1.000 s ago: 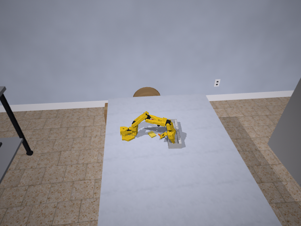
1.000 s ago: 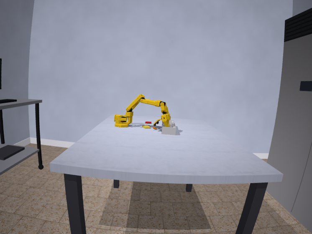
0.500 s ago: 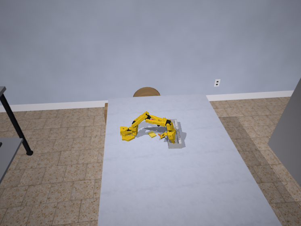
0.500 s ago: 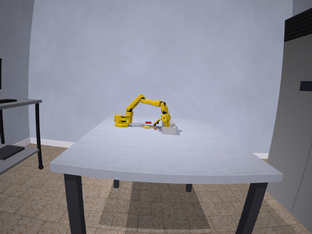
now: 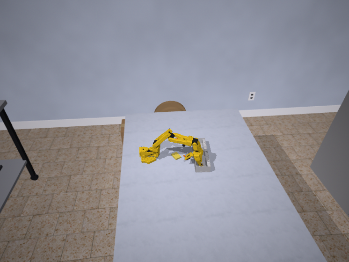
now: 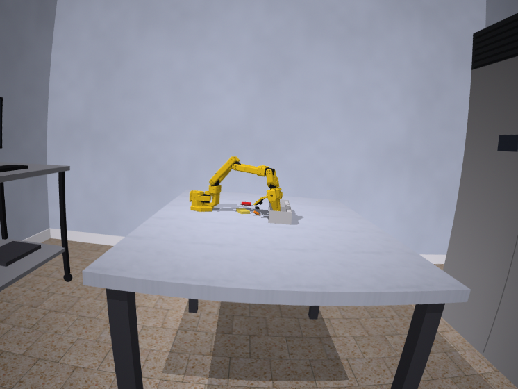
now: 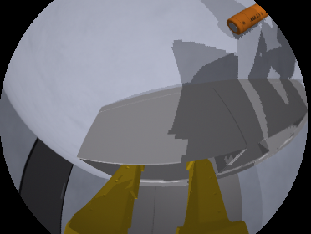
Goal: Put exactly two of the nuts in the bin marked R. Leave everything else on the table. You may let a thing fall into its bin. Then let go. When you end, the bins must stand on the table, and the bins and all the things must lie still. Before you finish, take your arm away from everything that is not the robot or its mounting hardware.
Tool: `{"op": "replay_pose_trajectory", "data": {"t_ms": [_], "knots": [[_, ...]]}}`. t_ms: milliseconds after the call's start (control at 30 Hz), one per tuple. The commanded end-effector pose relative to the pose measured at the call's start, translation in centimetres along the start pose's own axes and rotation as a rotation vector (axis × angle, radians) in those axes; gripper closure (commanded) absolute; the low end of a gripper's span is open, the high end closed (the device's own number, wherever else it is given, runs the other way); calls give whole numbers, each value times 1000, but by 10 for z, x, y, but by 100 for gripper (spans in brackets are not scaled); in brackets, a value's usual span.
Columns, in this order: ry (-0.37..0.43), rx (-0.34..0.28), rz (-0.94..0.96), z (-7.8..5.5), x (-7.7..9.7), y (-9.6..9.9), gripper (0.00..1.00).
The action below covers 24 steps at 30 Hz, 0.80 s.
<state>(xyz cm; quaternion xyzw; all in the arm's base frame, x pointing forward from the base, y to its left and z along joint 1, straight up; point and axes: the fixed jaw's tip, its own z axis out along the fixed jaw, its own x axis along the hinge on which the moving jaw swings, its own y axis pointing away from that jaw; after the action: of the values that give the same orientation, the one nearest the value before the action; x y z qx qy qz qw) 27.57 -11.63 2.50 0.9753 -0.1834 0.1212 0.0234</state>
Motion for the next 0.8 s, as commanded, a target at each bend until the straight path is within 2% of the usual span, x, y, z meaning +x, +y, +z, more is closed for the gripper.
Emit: {"op": "replay_pose_trajectory", "data": {"t_ms": [0, 67, 267, 400, 767], "knots": [[100, 3, -16, -34, 16, -2, 83], [100, 3, -16, -34, 16, -2, 83], [100, 3, -16, -51, 15, -2, 83], [100, 3, -16, -58, 14, -2, 83], [100, 3, -16, -59, 14, -2, 83]]}}
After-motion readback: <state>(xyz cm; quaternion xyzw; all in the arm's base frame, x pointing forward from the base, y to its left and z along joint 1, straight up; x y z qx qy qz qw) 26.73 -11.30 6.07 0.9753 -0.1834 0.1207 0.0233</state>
